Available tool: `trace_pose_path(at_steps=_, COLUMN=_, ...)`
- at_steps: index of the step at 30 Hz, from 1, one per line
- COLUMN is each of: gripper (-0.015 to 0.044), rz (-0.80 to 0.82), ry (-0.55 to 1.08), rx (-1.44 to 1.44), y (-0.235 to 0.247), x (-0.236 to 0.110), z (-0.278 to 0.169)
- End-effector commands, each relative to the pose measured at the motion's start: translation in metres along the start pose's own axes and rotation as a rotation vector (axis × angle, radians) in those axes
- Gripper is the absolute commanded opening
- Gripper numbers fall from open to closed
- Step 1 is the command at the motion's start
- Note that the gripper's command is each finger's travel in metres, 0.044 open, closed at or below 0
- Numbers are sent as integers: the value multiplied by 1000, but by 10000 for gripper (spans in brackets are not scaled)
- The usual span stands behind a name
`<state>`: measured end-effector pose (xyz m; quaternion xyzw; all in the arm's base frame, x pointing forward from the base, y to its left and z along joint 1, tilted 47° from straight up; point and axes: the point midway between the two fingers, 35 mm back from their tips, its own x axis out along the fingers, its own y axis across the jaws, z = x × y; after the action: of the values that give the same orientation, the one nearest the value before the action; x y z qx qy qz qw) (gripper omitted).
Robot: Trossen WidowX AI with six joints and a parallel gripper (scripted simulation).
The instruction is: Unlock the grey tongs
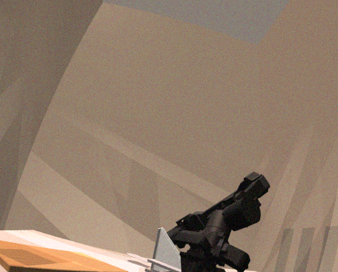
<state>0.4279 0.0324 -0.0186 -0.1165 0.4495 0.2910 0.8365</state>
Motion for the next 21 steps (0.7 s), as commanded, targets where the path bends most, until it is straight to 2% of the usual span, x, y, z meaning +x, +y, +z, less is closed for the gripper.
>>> trace_pose_path(at_steps=1, gripper=129, rz=0, ry=0, rx=0, y=0, x=-1, z=0)
trace_pose_path(at_steps=4, gripper=50, rz=0, ry=0, rx=0, y=0, x=-1, z=0)
trace_pose_path(at_steps=10, gripper=10, rz=0, ry=0, rx=0, y=0, x=-1, z=0)
trace_pose_path(at_steps=16, gripper=-147, rz=0, ry=0, rx=0, y=-2, x=-3, z=0)
trace_pose_path(at_steps=21, gripper=-150, rz=-5, ry=3, rx=0, y=-27, x=-43, z=1)
